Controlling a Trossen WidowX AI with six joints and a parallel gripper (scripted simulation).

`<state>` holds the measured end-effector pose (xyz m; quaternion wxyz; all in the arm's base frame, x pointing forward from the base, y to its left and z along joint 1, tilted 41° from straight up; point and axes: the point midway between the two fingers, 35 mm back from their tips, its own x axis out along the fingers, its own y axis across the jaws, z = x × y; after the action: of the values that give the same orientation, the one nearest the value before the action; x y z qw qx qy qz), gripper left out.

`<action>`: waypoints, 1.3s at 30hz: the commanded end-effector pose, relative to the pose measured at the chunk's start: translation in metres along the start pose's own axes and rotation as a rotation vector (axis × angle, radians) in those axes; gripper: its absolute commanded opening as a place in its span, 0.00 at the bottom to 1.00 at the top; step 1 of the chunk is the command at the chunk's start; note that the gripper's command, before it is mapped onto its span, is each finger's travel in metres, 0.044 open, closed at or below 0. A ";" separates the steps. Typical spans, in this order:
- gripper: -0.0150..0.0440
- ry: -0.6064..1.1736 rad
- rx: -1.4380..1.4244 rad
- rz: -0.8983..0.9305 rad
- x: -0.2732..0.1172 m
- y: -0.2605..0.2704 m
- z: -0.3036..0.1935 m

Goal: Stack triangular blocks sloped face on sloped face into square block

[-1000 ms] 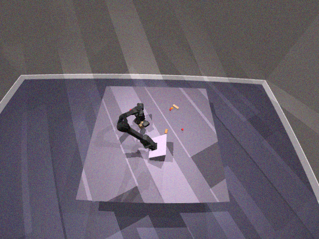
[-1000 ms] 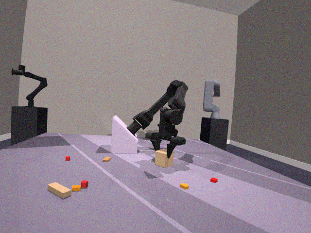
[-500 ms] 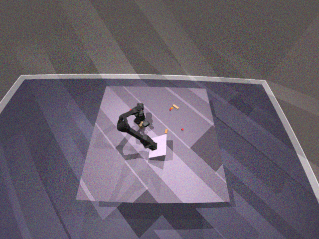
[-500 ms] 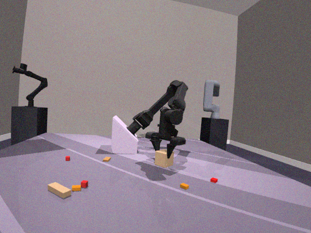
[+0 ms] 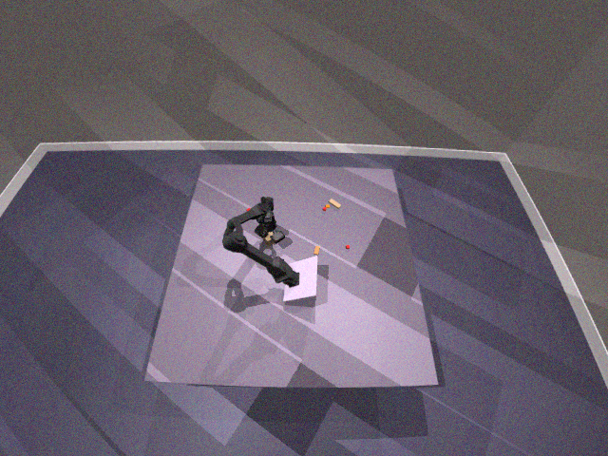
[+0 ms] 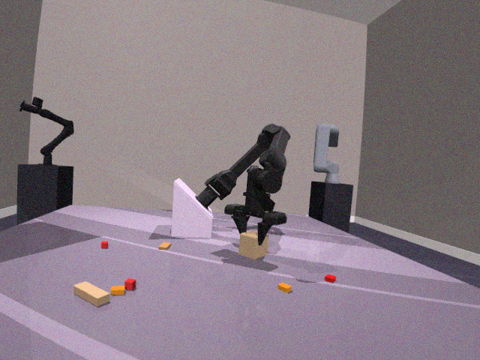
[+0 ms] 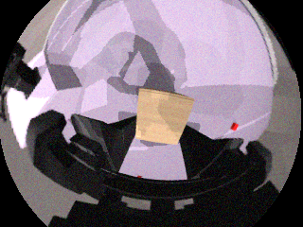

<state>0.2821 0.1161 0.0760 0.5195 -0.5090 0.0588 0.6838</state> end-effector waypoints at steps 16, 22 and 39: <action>0.88 0.000 0.000 0.000 0.000 0.000 0.000; 1.00 0.000 0.000 0.000 0.000 0.000 0.000; 1.00 0.003 0.001 0.005 -0.110 0.000 -0.001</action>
<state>0.2797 0.0519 0.1439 0.5197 -0.5064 0.0662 0.6849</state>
